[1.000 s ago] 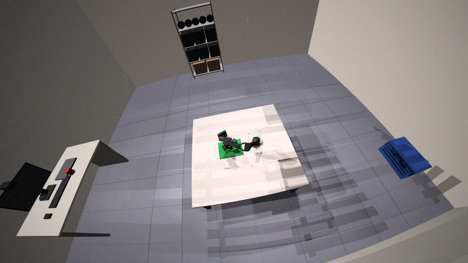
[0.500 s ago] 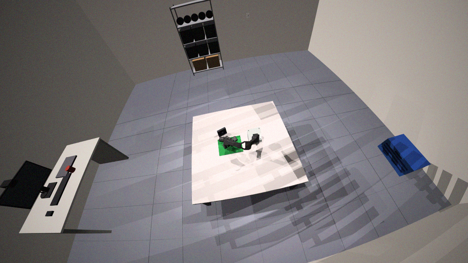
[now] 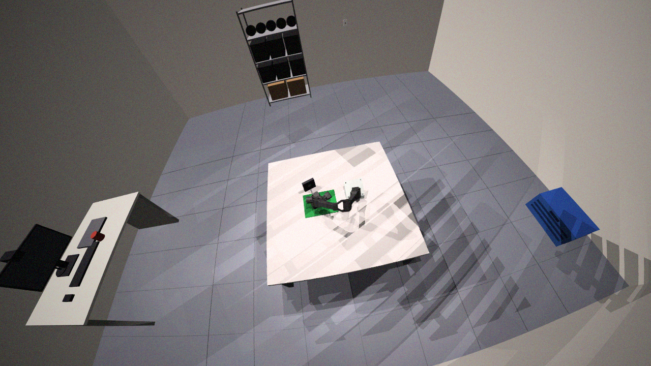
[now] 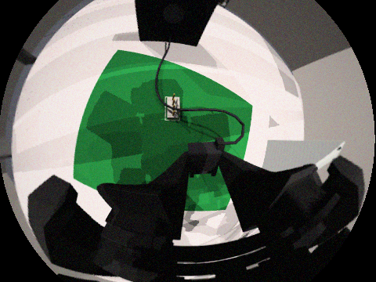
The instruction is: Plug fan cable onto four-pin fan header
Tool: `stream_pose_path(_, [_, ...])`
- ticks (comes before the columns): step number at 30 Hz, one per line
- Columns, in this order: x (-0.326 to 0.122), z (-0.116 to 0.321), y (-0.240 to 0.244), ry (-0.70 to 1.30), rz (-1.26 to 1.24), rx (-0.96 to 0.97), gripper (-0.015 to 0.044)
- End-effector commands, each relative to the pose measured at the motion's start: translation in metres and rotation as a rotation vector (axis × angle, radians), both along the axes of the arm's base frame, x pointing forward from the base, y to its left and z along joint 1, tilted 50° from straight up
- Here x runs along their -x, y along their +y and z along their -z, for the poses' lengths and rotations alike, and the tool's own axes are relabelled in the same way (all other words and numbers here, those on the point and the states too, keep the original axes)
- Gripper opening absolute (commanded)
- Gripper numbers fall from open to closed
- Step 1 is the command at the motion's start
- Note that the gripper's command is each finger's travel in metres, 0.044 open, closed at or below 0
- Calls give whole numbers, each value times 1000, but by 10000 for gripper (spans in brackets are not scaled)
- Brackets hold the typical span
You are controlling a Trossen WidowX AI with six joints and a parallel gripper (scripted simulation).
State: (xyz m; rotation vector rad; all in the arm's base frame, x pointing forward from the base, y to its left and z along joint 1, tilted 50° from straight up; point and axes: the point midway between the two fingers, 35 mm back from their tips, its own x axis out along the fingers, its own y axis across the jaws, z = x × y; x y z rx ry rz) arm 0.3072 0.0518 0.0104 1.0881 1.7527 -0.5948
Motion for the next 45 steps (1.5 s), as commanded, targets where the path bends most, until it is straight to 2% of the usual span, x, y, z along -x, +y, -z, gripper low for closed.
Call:
stream_pose_path(1, [2, 2, 1, -6, 4, 64, 0])
stream_pose_path(22, [4, 6, 4, -84, 36, 341, 0])
stream_pose_path(45, [1, -1, 9, -260, 128, 594, 0])
